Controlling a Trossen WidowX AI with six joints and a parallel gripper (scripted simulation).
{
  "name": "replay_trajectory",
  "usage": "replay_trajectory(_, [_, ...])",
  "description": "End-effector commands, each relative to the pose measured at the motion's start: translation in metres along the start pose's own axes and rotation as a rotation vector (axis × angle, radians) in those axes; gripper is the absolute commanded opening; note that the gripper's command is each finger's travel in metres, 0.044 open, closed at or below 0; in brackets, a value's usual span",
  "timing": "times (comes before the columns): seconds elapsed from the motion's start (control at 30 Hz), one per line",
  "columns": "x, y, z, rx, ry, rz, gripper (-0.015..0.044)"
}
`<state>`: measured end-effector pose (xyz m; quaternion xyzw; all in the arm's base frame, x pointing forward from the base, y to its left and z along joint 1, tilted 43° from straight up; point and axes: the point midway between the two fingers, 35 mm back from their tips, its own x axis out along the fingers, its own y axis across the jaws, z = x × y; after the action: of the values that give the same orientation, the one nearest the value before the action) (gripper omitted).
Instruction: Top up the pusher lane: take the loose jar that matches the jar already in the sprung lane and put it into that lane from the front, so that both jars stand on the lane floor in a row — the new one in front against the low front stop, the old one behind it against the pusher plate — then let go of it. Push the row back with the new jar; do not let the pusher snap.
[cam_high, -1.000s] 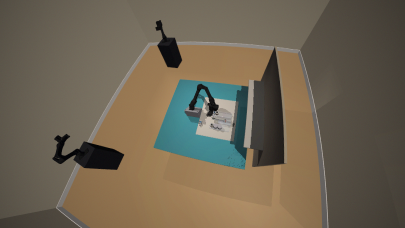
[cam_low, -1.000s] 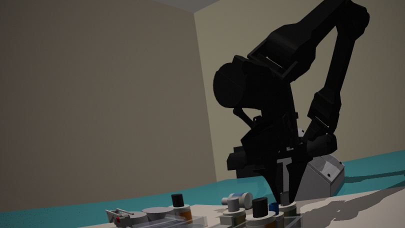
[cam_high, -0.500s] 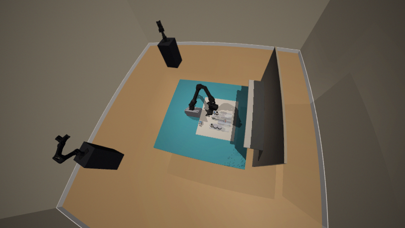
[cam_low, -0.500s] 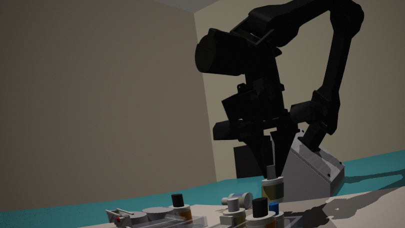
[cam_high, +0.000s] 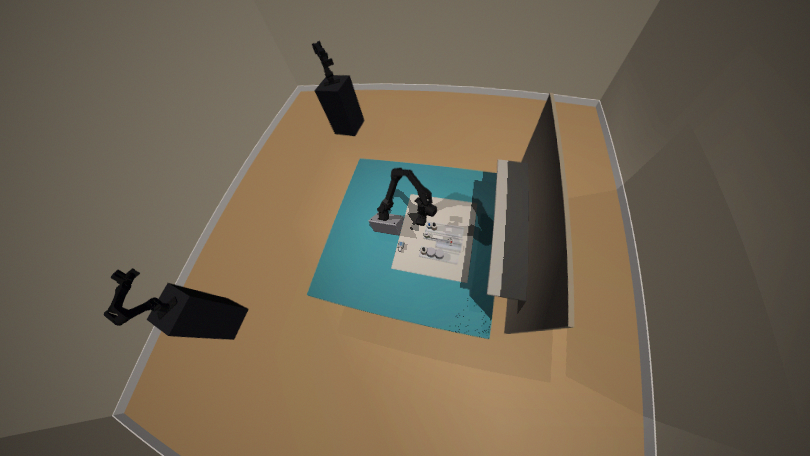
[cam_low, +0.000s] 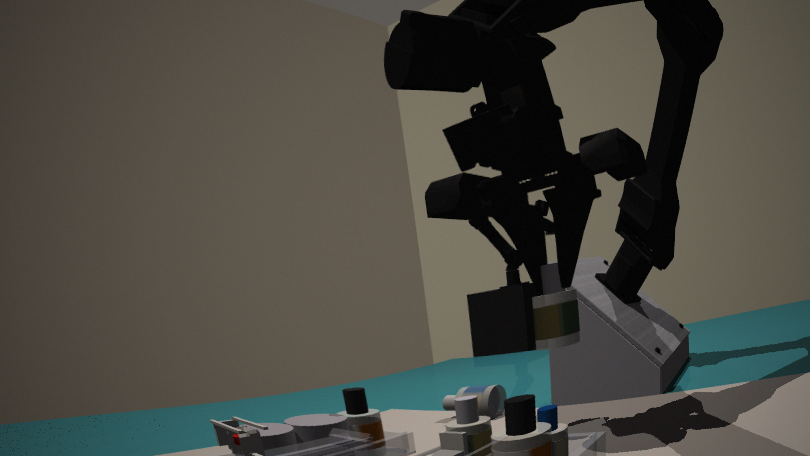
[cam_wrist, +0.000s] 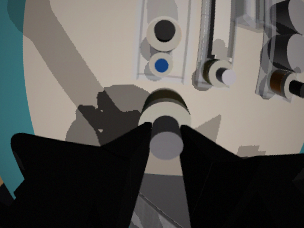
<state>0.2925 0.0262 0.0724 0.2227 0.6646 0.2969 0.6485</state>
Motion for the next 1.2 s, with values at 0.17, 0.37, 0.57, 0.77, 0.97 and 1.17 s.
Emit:
replay_trajectory(0.17, [0.021,-0.036,-0.002,0.005,0.006,-0.004,0.0000])
replay_trajectory(0.37, [0.046,-0.069,-0.010,0.017,0.006,-0.004,0.0000])
replay_trajectory(0.57, [0.051,-0.071,-0.010,0.018,0.006,-0.004,0.0000])
replay_trajectory(0.77, [0.070,-0.070,-0.010,0.017,0.006,-0.003,0.0000])
replay_trajectory(0.97, [0.071,-0.070,-0.009,0.017,0.006,-0.003,0.0000])
replay_trajectory(1.17, [0.071,-0.070,-0.007,0.017,0.006,-0.003,0.0000])
